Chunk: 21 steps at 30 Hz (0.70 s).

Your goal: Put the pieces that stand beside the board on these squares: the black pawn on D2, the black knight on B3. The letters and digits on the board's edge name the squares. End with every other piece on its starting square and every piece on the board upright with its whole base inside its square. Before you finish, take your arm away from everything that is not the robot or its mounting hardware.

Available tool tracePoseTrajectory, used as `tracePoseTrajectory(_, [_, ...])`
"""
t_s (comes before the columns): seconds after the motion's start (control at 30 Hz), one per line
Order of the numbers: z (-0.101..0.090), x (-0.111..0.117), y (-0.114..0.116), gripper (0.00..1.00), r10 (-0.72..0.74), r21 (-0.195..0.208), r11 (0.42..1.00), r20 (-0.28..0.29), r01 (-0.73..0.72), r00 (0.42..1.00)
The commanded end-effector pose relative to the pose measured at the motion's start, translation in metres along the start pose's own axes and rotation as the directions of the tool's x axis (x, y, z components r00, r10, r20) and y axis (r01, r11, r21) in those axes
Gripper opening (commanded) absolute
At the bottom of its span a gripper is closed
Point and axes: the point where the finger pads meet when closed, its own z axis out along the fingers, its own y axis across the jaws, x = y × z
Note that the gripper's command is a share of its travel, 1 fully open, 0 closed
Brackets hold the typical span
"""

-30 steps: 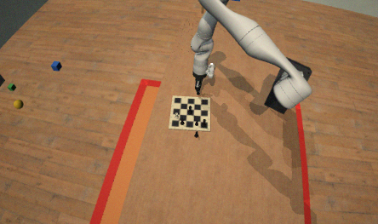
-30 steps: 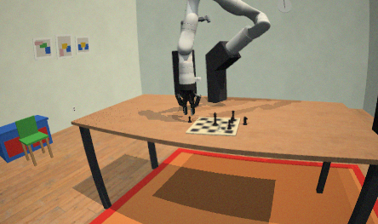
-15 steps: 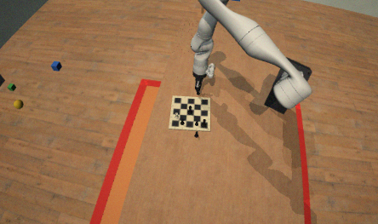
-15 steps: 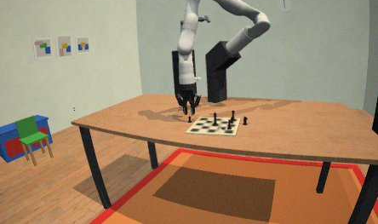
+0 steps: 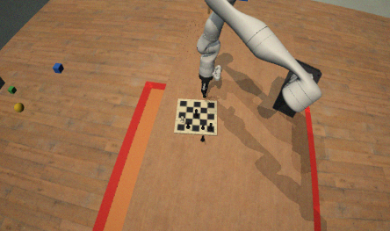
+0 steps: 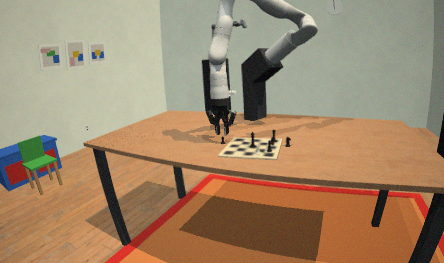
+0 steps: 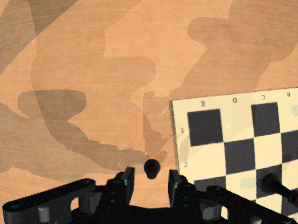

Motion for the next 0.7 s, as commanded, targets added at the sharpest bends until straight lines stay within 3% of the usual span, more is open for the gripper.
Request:
tracePoseTrajectory(0.0, [-0.001, -0.001, -0.001, 0.34, 0.000, 0.001, 1.000, 0.001, 0.000, 1.000])
tracePoseTrajectory(0.27, [0.003, -0.001, -0.001, 0.34, 0.000, 0.001, 1.000, 0.001, 0.000, 1.000])
tracePoseTrajectory(0.67, [0.025, -0.001, -0.001, 0.34, 0.000, 0.001, 1.000, 0.001, 0.000, 1.000])
